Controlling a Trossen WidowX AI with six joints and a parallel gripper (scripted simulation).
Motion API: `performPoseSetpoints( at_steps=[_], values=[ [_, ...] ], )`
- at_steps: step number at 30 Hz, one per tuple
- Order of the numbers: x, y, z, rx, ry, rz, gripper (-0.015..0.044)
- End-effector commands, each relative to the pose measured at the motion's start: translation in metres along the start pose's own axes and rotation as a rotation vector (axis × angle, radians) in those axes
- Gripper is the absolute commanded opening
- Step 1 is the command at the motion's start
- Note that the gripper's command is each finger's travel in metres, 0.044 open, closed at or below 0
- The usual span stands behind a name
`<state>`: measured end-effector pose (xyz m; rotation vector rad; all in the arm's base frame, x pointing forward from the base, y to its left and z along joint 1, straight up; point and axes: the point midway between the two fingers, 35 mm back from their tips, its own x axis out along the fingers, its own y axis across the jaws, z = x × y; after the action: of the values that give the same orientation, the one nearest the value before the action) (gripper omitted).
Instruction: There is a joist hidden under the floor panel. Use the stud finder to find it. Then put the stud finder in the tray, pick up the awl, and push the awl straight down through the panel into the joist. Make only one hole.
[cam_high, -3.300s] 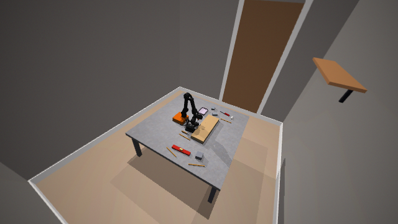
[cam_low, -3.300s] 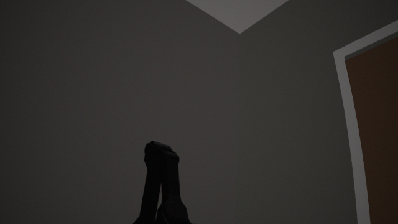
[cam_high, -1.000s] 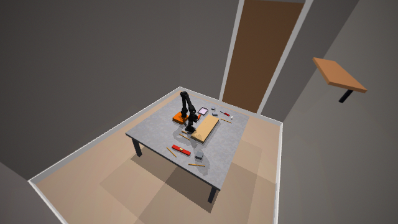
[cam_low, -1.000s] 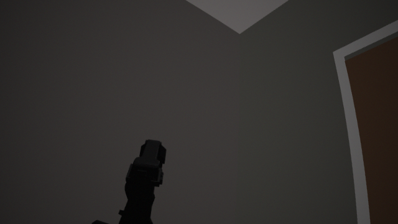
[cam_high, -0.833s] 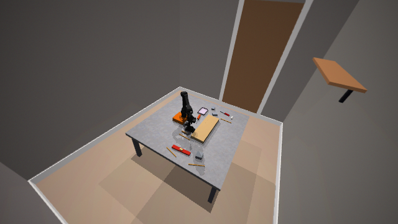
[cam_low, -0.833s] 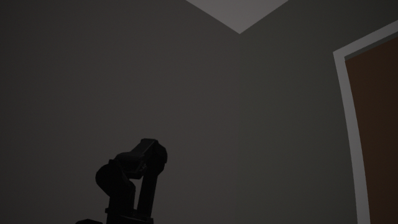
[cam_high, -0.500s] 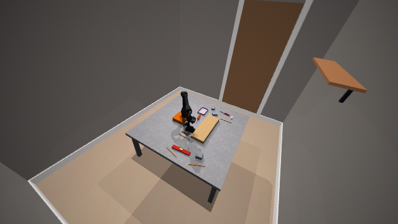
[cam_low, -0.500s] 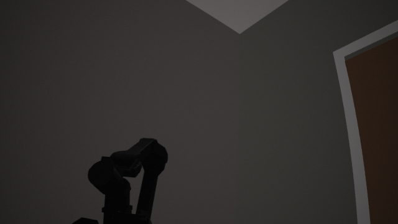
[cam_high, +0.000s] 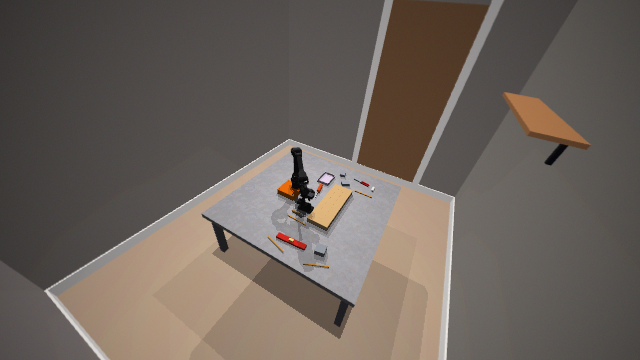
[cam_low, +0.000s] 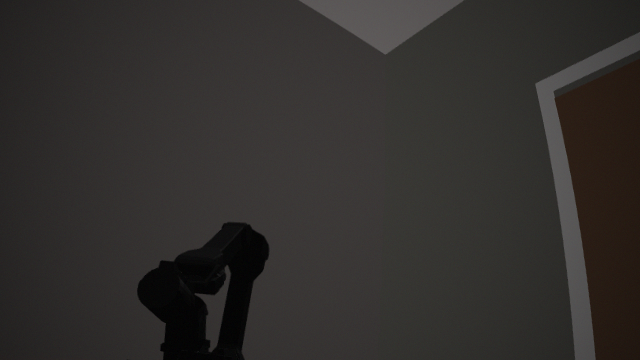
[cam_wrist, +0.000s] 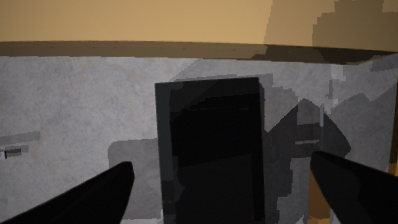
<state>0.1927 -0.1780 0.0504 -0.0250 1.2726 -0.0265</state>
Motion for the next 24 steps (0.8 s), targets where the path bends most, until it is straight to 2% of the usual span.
performPoseSetpoints(
  at_steps=[1, 18, 22, 24],
  values=[
    [0.009, 0.003, -0.005, 0.010, 0.008, 0.014, 0.0440],
    [0.033, 0.005, -0.013, 0.010, 0.008, 0.015, 0.0440],
    [0.033, 0.005, -0.013, 0.010, 0.008, 0.015, 0.0335],
    [0.033, 0.005, -0.013, 0.010, 0.008, 0.015, 0.0322]
  ],
)
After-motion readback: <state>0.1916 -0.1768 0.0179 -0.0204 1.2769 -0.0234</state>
